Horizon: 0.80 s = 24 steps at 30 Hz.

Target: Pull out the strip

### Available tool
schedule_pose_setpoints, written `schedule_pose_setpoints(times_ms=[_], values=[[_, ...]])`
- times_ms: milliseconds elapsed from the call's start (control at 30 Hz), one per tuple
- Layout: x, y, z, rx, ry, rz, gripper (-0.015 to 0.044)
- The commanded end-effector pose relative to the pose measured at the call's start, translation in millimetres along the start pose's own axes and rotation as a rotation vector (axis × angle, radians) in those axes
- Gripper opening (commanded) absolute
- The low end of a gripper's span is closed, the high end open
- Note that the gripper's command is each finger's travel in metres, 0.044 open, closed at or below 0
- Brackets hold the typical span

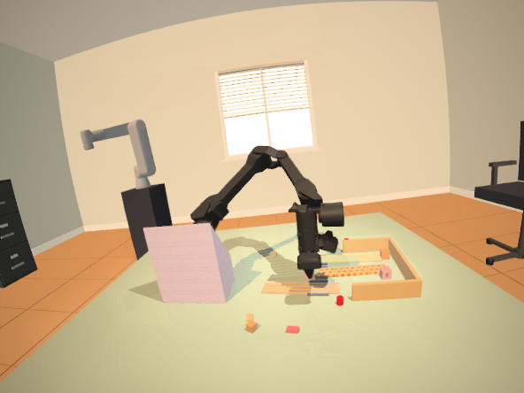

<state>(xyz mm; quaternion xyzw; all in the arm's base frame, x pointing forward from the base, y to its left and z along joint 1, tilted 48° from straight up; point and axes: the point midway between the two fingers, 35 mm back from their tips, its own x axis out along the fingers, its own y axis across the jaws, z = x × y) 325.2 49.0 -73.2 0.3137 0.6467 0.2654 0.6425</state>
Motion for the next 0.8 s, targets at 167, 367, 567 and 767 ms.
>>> schedule_pose_setpoints(times_ms=[167,367,567,767], values=[[-6.1,-1.2,-20.6,0.0,-0.004,-0.006,0.0],[-37.5,-1.1,-20.7,0.0,-0.004,-0.007,0.0],[-38.5,-1.1,-20.8,0.0,-0.004,-0.007,0.0],[-38.5,-1.1,-20.8,0.0,-0.004,-0.007,0.0]])
